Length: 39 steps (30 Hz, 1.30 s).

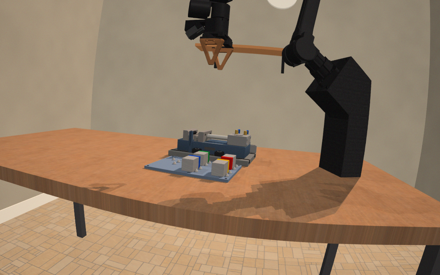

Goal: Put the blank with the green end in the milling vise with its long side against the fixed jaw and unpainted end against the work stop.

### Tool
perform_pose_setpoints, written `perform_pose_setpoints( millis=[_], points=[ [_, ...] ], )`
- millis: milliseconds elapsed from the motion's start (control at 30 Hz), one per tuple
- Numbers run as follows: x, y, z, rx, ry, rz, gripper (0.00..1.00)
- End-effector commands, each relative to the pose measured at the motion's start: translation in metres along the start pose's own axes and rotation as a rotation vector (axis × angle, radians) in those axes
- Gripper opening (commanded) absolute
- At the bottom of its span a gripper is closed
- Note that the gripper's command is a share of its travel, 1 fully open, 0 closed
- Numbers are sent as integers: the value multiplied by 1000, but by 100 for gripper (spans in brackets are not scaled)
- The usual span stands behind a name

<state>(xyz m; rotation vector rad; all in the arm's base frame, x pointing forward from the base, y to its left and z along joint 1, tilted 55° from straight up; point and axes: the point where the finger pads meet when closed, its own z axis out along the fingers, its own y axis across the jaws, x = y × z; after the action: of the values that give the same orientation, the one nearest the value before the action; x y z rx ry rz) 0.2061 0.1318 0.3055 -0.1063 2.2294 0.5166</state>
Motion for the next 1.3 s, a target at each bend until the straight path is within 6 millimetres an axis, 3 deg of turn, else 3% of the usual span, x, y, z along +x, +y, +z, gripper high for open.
perform_pose_setpoints(
  millis=[0,267,367,433,467,500,533,567,633,700,733,800,833,1033,1267],
  points=[
    [-2,1,-6,-3,-6,15,100],
    [-2,1,-6,-3,-6,15,100],
    [-4,1,24,8,0,7,100],
    [-5,2,66,8,1,0,100],
    [-5,2,66,8,1,0,100],
    [-4,1,87,9,1,0,100],
    [-4,1,87,9,1,0,100],
    [-1,0,105,9,1,0,100],
    [-1,0,105,9,1,0,100],
    [2,-3,122,9,2,0,100],
    [-18,6,116,-8,-32,2,100],
    [-17,8,116,-11,-31,-1,100],
    [-22,11,107,-28,-58,-1,100],
    [-11,6,118,-8,-20,-4,100],
    [-13,7,114,-14,-32,-3,100]
  ],
)
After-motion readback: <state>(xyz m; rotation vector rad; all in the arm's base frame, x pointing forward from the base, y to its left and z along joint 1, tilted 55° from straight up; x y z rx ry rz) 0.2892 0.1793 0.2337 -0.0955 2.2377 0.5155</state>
